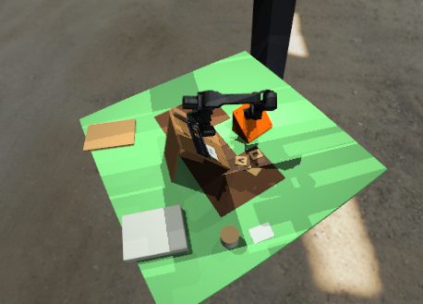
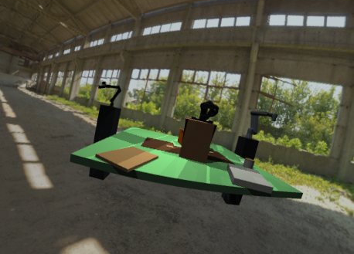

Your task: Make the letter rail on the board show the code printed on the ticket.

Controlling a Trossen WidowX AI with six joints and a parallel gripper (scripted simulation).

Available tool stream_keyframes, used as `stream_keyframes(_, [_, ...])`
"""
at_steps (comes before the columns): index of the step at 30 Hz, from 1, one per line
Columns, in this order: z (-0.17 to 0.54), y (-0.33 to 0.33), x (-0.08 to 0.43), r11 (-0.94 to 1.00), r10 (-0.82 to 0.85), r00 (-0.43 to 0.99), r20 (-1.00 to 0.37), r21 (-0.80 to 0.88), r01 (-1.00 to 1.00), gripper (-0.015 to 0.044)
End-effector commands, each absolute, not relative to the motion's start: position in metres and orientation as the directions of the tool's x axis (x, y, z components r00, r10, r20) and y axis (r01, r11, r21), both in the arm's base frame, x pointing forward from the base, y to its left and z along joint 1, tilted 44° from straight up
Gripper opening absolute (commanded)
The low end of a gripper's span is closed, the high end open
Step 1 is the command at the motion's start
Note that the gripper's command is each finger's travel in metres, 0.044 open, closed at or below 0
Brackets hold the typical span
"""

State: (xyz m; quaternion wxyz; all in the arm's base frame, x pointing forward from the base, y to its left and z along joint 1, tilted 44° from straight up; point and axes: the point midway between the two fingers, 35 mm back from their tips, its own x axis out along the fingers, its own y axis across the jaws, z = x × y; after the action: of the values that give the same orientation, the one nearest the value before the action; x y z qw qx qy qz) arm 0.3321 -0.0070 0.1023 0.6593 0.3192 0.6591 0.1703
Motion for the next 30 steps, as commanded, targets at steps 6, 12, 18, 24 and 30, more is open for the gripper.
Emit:
stream_keyframes(6, [0.101,-0.006,0.334,0.736,0.650,0.065,-0.757,0.649,0.190,0.0000])
stream_keyframes(12, [0.098,-0.005,0.337,0.736,0.651,0.065,-0.757,0.649,0.190,0.0000])
stream_keyframes(18, [0.097,-0.004,0.339,0.736,0.651,0.065,-0.757,0.649,0.190,0.0000])
stream_keyframes(24, [0.095,-0.002,0.341,0.736,0.651,0.065,-0.757,0.650,0.190,0.0000])
stream_keyframes(30, [0.094,-0.001,0.343,0.736,0.651,0.065,-0.757,0.650,0.190,0.0000])
